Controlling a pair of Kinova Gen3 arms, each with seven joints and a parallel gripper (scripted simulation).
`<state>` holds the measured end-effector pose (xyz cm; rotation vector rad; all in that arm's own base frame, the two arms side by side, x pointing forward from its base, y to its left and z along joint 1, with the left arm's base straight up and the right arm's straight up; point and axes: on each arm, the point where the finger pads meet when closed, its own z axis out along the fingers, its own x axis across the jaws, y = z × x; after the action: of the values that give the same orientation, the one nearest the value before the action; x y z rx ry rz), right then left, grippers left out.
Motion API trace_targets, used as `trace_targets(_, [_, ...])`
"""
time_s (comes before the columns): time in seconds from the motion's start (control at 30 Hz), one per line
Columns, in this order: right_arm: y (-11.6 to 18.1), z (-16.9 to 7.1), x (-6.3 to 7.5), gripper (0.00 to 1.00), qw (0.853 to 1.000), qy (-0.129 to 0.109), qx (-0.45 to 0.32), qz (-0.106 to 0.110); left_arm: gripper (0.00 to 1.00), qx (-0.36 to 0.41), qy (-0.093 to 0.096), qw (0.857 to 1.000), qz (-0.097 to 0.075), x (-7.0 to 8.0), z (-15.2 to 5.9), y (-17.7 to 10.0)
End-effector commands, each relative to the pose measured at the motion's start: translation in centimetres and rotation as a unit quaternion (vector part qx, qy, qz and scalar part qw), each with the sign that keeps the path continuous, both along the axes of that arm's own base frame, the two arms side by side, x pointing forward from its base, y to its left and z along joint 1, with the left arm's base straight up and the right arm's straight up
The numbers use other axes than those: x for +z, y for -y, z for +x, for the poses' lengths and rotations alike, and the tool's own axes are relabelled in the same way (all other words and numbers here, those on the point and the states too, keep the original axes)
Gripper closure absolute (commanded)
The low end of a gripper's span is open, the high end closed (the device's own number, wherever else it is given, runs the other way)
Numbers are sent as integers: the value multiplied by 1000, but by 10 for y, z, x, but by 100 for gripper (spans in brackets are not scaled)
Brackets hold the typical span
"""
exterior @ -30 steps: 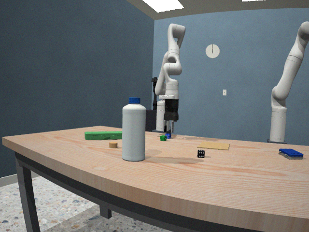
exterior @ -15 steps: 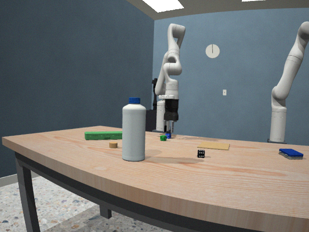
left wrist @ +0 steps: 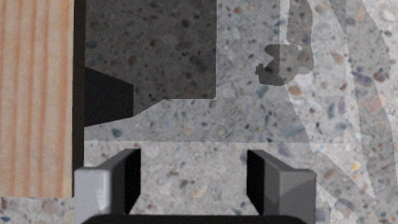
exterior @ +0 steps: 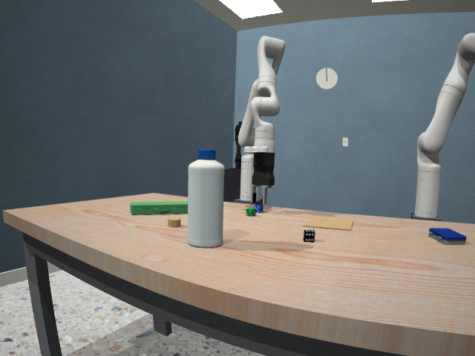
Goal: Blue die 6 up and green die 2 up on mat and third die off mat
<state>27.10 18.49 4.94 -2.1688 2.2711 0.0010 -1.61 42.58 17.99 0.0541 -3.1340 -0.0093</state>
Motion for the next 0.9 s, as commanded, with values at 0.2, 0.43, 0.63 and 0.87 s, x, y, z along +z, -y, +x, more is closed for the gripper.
trace_targets(0.2, [2, 0, -15, 21, 1000, 0, 0, -1, 0, -1, 4, 1000, -3, 0, 2, 1])
trace_targets(0.43, [2, 0, -23, 21, 1000, 0, 0, -1, 0, -1, 4, 1000, -3, 0, 2, 1])
trace_targets(0.63, [2, 0, -28, 21, 1000, 0, 0, -1, 0, -1, 4, 1000, -3, 0, 2, 1])
trace_targets(0.87, [2, 0, -28, 21, 1000, 0, 0, -1, 0, -1, 4, 1000, -3, 0, 2, 1])
